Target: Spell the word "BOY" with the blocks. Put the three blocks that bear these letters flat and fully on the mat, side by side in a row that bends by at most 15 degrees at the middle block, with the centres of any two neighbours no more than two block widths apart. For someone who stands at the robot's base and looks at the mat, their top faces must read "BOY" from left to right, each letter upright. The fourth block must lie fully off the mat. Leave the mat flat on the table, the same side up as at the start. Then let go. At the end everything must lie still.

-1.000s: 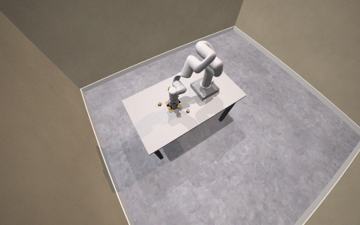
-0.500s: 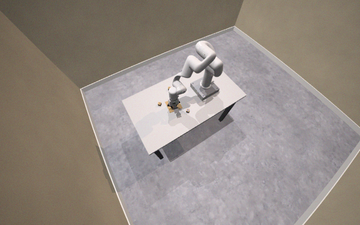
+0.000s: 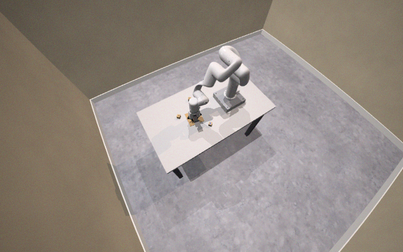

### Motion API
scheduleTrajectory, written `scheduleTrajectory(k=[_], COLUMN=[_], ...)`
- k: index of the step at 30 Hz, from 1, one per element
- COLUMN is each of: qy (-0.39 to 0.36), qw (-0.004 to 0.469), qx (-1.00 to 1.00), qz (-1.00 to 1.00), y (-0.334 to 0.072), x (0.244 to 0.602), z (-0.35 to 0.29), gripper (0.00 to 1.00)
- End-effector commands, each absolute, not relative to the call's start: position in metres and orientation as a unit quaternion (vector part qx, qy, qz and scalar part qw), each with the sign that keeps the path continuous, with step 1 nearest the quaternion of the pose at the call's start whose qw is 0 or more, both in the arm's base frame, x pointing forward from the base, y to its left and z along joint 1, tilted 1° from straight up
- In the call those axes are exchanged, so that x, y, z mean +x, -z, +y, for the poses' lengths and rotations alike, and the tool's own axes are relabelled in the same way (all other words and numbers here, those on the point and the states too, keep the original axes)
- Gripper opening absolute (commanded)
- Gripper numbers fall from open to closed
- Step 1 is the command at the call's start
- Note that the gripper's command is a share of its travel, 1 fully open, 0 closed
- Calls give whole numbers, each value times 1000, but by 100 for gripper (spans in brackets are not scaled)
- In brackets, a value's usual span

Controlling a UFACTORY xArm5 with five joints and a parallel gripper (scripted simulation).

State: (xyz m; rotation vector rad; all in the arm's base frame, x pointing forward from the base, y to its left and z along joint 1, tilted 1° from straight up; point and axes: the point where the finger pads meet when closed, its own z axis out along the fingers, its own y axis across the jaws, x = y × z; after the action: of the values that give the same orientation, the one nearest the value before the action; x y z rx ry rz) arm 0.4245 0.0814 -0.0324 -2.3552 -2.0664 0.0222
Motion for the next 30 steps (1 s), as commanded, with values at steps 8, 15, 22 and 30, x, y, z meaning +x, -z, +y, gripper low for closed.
scheduleTrajectory(k=[8,15,22,30], qy=[-6,-6,-6,-6], qw=[3,3,3,3], qx=[-752,-752,-752,-752], qz=[-659,-659,-659,-659], y=[30,-2,-41,-68], x=[426,426,427,427], z=[82,81,81,81], gripper=[27,27,27,27])
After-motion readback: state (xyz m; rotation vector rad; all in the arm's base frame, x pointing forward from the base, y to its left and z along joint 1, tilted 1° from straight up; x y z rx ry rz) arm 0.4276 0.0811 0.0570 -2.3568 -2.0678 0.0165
